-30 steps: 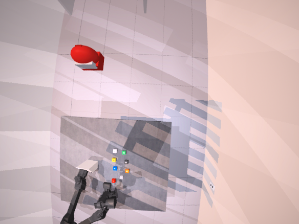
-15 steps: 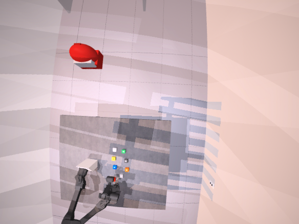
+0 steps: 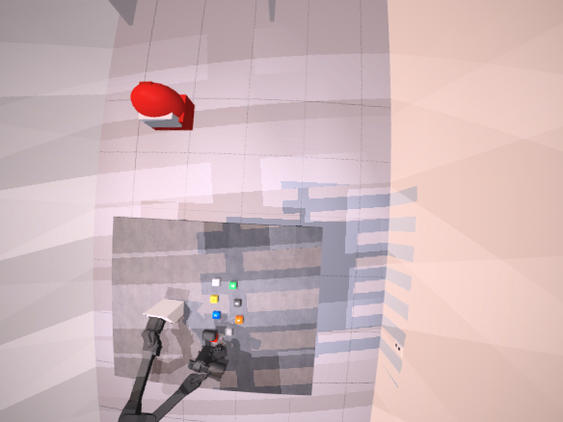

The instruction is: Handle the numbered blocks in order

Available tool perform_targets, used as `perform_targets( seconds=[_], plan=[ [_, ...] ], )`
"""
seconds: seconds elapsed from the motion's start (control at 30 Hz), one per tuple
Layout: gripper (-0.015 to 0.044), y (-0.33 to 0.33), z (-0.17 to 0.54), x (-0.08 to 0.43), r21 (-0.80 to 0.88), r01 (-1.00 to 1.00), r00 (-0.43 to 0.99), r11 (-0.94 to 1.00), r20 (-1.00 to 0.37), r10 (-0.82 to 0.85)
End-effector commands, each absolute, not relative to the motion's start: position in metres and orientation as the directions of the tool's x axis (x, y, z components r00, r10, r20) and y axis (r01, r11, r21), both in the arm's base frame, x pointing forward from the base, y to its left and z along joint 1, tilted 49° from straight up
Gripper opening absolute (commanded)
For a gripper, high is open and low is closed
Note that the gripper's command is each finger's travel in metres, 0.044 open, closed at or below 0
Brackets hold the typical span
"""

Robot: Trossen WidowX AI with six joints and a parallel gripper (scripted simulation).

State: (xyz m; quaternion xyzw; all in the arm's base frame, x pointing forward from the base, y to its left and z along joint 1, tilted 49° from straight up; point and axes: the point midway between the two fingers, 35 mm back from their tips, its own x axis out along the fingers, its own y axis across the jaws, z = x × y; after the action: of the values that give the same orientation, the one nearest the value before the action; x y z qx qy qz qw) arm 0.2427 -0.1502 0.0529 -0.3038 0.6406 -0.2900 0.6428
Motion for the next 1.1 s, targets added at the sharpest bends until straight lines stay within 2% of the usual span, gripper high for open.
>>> perform_targets(
  seconds=[0.0, 0.17, 0.53, 1.07],
  plan=[
    [0.04, -0.1545, 0.0461, 0.2397, -0.759, -0.028, 0.003, 0.65, -0.65, -0.76],
    [0.04, -0.1587, 0.0428, 0.2393, -0.76, -0.028, 0.003, 0.649, -0.649, -0.76],
    [0.012, -0.1587, 0.0428, 0.2393, -0.76, -0.028, 0.003, 0.649, -0.649, -0.76],
    [0.012, -0.1587, 0.0428, 0.2393, -0.76, -0.028, 0.003, 0.649, -0.649, -0.76]
  ],
)
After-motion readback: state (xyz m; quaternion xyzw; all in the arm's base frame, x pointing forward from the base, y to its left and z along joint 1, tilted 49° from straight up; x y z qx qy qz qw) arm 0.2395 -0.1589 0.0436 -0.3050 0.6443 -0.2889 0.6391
